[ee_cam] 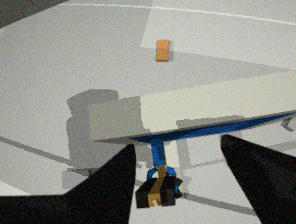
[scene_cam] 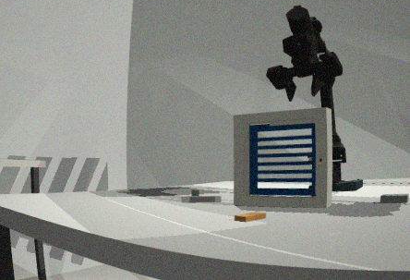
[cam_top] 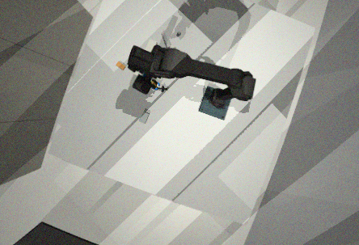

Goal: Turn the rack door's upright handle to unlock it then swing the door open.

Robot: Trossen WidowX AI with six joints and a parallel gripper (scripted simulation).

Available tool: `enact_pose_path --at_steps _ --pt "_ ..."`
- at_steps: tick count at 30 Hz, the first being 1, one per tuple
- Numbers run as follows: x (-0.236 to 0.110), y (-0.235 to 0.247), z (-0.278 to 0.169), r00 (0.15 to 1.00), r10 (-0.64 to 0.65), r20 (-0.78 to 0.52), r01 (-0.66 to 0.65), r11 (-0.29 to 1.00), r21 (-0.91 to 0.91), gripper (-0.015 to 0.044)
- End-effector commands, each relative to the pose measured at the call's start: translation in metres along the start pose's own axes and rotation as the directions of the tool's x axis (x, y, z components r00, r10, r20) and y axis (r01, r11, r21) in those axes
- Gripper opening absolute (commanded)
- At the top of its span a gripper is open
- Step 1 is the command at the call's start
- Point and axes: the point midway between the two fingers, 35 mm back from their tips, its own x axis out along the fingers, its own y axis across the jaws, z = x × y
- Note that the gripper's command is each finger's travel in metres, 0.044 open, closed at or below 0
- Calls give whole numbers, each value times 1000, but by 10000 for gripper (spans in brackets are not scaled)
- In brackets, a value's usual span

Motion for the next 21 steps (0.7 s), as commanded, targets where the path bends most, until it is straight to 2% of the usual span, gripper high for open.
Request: enact_pose_path --at_steps 1,21 --pt "2 6 -6 996 -19 -84 19 1000 -5 282" --pt "-2 27 -35 903 -132 -408 108 991 -82 282"
